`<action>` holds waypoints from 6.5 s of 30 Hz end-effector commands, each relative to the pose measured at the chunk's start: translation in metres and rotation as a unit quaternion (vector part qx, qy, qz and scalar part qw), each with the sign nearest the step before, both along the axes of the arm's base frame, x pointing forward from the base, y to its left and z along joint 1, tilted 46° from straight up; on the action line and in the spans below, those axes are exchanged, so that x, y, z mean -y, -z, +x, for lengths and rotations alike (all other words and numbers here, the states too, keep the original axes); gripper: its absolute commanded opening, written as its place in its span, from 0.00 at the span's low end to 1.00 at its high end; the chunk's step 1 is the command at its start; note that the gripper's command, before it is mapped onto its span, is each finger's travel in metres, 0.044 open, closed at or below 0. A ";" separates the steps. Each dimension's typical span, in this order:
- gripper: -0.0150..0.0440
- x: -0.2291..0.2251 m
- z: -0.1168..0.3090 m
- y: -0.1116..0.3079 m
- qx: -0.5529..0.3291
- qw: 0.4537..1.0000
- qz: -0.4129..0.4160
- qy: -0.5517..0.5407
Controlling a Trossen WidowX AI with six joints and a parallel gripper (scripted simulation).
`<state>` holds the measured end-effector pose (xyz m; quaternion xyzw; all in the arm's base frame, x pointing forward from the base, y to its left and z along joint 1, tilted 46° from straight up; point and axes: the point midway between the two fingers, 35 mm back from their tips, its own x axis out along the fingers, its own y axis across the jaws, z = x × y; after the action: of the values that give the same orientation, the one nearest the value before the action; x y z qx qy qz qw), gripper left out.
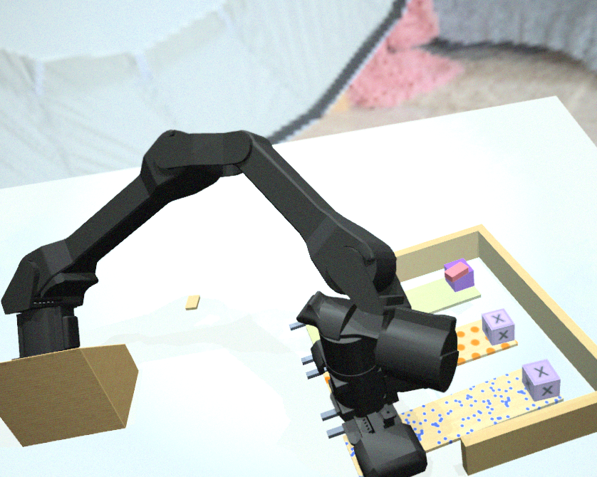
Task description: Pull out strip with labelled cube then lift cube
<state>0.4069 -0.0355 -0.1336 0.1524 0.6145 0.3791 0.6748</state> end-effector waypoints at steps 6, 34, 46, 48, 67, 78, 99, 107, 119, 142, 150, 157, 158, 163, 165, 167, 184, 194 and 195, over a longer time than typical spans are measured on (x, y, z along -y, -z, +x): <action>0.25 -0.003 0.001 0.003 -0.002 1.000 0.004 0.001; 0.25 -0.001 -0.009 0.006 -0.002 1.000 0.003 0.001; 0.25 0.003 -0.027 0.010 -0.003 1.000 0.003 0.001; 0.25 0.004 -0.030 0.010 -0.003 1.000 0.003 0.001; 0.25 0.011 -0.058 0.016 -0.003 1.000 0.003 0.001; 0.25 0.015 -0.075 0.019 -0.004 1.000 0.003 0.001; 0.25 0.023 -0.107 0.025 -0.004 1.000 0.002 0.001; 0.25 0.027 -0.120 0.027 -0.005 1.000 0.002 0.001; 0.25 0.031 -0.139 0.031 -0.005 1.000 0.001 0.001; 0.25 0.039 -0.169 0.036 -0.006 1.000 0.001 0.001; 0.25 0.074 -0.158 0.005 -0.006 1.000 0.000 0.001; 0.48 0.068 -0.136 0.002 -0.047 0.998 -0.003 0.044; 0.52 0.068 -0.134 0.001 -0.048 0.998 -0.003 0.045; 0.74 0.065 -0.117 -0.003 -0.048 0.998 -0.002 0.045; 0.83 0.064 -0.110 -0.005 -0.048 0.998 -0.002 0.045; 0.92 0.063 -0.102 -0.008 -0.048 0.998 -0.002 0.045; 1.00 0.054 -0.040 -0.029 -0.046 0.998 -0.001 0.045; 1.00 0.047 -0.003 -0.040 -0.046 0.998 -0.001 0.045; 1.00 0.046 0.001 -0.041 -0.046 0.998 -0.001 0.045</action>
<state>0.3973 -0.0846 -0.0938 0.1918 0.6372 0.3407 0.6642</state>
